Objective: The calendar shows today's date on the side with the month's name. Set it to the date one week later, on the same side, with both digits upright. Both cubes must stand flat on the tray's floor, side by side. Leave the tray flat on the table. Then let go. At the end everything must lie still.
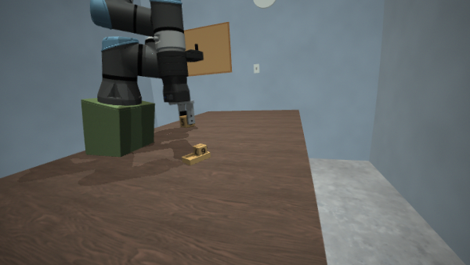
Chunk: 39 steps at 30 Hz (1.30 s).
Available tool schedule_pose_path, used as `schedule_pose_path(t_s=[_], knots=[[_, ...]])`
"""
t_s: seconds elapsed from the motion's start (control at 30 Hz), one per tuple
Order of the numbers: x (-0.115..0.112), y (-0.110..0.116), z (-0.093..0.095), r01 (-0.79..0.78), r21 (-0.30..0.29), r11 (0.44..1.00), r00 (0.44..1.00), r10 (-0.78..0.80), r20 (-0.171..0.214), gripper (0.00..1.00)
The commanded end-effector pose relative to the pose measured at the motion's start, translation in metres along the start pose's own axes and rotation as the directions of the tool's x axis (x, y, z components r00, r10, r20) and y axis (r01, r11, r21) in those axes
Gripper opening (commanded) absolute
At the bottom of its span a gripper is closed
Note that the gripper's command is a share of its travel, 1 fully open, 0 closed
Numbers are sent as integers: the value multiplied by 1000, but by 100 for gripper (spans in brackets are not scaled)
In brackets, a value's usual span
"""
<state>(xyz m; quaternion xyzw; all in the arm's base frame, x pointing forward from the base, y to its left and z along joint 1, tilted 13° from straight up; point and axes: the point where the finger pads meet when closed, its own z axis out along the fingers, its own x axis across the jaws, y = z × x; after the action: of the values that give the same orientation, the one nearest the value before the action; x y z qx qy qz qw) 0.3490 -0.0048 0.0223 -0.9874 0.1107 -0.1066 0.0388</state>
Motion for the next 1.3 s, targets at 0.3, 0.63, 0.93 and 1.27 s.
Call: schedule_pose_path(t_s=[0.3, 0.63, 0.93, 1.27], knots=[[0, 0, -1, 3, 0, 1000, 1000, -3, -1, 60], [0, -2, 0, 48, 0, 999, 999, -48, 0, 60], [-2, -9, 0, 200, 0, 980, 980, -200, 2, 60], [-6, -19, 1, 430, 0, 903, 903, -430, 5, 60]])
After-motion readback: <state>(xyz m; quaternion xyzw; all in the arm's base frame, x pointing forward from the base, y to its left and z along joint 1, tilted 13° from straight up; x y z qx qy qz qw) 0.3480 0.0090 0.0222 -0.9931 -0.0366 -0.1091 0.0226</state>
